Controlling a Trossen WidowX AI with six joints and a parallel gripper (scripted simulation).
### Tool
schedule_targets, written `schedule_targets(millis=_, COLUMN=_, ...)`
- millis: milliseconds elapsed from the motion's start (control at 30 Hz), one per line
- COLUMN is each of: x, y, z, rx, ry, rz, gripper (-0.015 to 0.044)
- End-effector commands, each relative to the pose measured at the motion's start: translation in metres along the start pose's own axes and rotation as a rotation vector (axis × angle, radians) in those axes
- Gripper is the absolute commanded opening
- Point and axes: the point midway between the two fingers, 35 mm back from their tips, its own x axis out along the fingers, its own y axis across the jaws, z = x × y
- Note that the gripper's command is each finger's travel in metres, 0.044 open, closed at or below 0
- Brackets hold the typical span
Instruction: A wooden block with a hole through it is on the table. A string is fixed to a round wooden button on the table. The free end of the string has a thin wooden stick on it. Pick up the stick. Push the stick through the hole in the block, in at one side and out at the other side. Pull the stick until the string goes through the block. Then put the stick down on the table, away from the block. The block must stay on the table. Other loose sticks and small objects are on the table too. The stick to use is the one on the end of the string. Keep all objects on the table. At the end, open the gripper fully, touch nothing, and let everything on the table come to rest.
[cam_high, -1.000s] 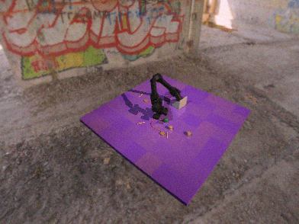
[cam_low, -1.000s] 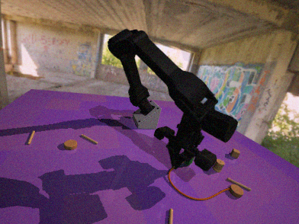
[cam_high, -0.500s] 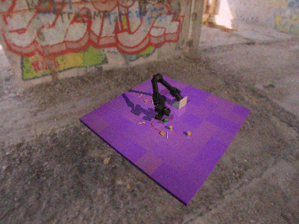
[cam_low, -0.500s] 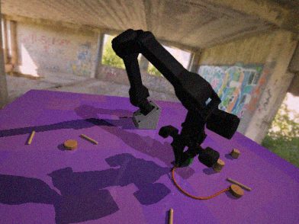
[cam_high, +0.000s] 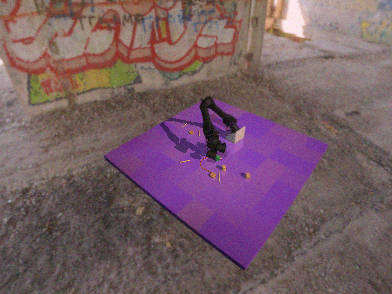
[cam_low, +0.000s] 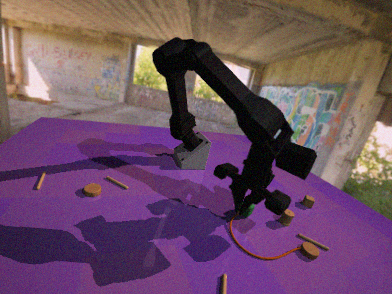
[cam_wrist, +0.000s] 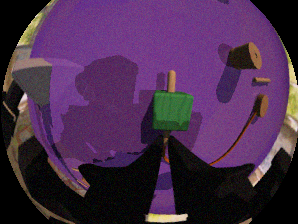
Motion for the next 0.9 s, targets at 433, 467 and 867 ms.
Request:
schedule_targets(millis=433, x=-0.010, y=-0.001, z=0.007, rx=-0.003, ry=-0.002, rz=0.000, gripper=0.0121)
schedule_targets(millis=467, x=-0.023, y=-0.003, z=0.006, rx=-0.003, ry=-0.003, rz=-0.001, gripper=0.0121)
schedule_targets(millis=867, x=-0.078, y=-0.003, z=0.008, rx=0.130, ry=-0.003, rz=-0.018, gripper=0.0121)
